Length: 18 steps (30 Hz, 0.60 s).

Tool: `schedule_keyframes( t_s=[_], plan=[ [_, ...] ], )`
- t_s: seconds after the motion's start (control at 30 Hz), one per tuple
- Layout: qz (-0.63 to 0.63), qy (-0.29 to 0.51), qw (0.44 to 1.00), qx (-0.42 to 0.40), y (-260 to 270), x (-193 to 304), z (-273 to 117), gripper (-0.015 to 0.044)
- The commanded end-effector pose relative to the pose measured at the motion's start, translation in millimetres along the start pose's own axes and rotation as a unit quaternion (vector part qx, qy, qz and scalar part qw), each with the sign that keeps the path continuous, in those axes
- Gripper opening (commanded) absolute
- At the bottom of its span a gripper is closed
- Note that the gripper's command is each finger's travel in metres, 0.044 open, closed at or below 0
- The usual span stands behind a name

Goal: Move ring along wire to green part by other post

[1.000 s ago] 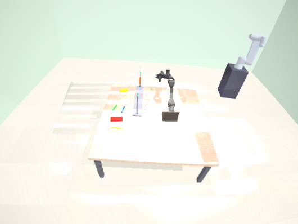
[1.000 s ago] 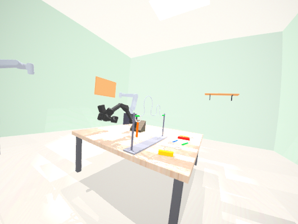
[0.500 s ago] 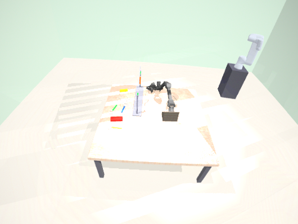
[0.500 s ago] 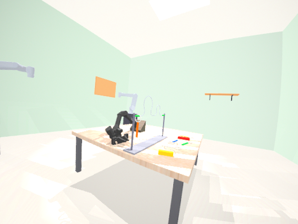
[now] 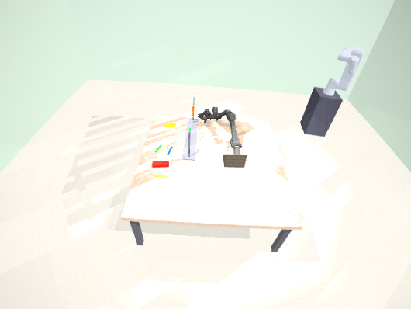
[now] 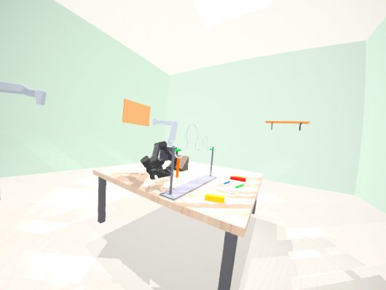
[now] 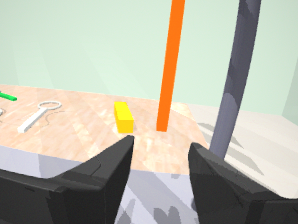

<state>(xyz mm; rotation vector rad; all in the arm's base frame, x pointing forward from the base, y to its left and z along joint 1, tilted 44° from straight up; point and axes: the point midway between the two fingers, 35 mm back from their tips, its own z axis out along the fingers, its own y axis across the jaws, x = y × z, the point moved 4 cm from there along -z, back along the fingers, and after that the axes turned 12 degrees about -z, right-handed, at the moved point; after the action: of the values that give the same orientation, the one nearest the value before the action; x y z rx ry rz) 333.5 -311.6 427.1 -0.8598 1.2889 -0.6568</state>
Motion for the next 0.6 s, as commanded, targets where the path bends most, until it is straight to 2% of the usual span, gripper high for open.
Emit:
schedule_keyframes(
  t_s=[0.0, 0.57],
  plan=[
    [-0.007, 0.005, 1.000, 0.006, -3, -7, 0, 0.0160],
    [-0.007, 0.004, 1.000, 0.007, -5, -6, 22, 0.0160]
  ],
)
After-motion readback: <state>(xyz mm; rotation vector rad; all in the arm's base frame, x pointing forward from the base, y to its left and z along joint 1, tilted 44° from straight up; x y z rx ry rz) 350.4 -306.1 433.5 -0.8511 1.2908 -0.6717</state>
